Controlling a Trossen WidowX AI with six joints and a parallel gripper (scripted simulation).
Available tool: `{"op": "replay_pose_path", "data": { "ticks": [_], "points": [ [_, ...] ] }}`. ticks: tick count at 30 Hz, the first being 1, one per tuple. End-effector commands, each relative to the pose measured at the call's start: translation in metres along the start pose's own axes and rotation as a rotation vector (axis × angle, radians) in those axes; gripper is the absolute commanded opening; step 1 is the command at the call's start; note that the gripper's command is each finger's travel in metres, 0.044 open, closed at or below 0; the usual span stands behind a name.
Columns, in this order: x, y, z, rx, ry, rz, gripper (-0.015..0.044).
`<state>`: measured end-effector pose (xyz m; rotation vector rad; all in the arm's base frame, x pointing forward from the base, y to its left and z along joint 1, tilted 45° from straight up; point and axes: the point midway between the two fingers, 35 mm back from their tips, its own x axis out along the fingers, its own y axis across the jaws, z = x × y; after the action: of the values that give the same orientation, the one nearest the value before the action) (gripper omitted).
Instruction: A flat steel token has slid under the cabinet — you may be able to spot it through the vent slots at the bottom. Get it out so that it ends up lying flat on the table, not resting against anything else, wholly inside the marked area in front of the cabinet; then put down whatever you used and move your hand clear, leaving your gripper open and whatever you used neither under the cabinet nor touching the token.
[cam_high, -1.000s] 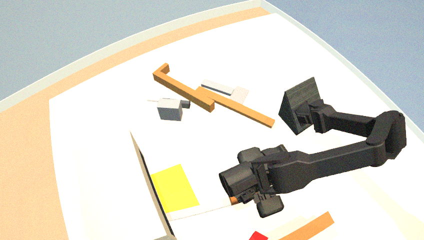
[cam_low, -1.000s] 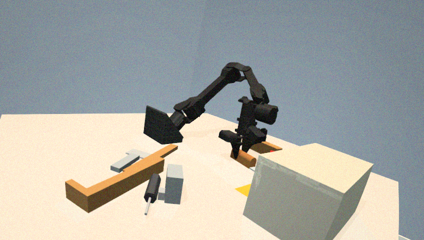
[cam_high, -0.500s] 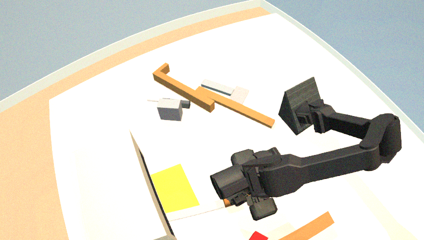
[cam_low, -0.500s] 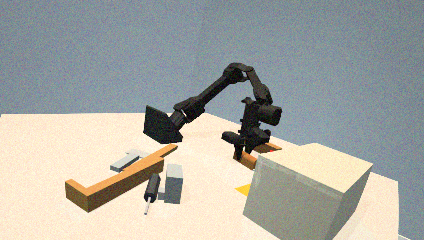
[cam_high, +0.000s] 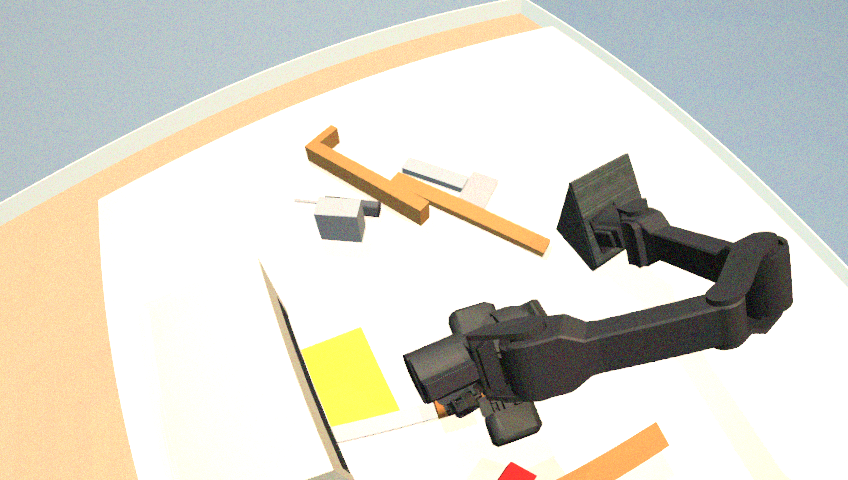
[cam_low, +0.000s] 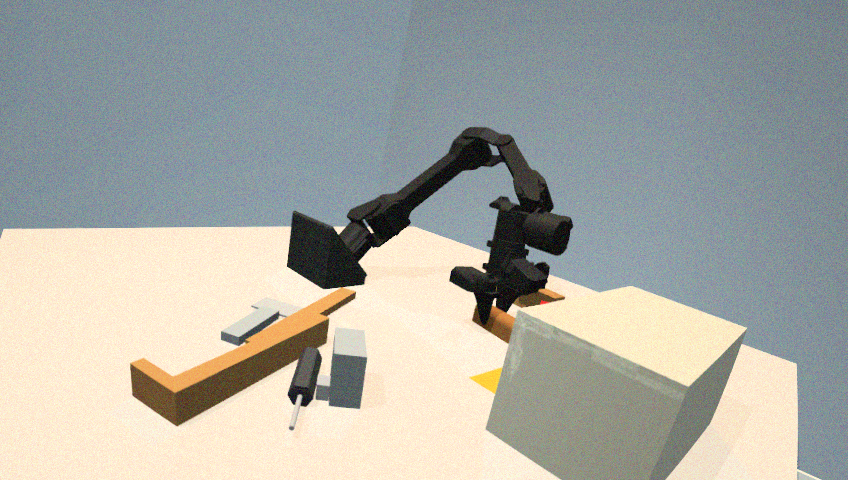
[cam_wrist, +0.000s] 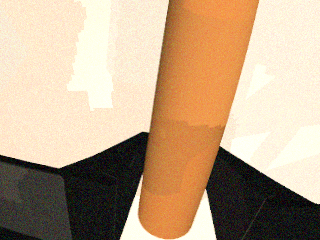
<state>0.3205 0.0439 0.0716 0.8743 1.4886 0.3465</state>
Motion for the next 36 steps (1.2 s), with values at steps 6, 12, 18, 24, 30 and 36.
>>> {"op": "replay_pose_path", "data": {
  "ticks": [6, 12, 18, 24, 30, 36],
  "points": [
    [0.000, 0.001, 0.010, -0.003, -0.001, 0.000, 0.0000],
    [-0.001, 0.001, 0.017, -0.004, -0.001, 0.000, 0.0000],
    [-0.001, 0.001, 0.023, -0.004, -0.002, 0.000, 0.0000],
    [-0.001, 0.001, 0.030, -0.004, -0.002, 0.000, 0.0000],
    [-0.001, 0.001, 0.036, -0.005, -0.002, 0.000, 0.0000],
    [-0.001, 0.002, 0.042, -0.005, -0.002, 0.000, 0.0000]
  ]
}}
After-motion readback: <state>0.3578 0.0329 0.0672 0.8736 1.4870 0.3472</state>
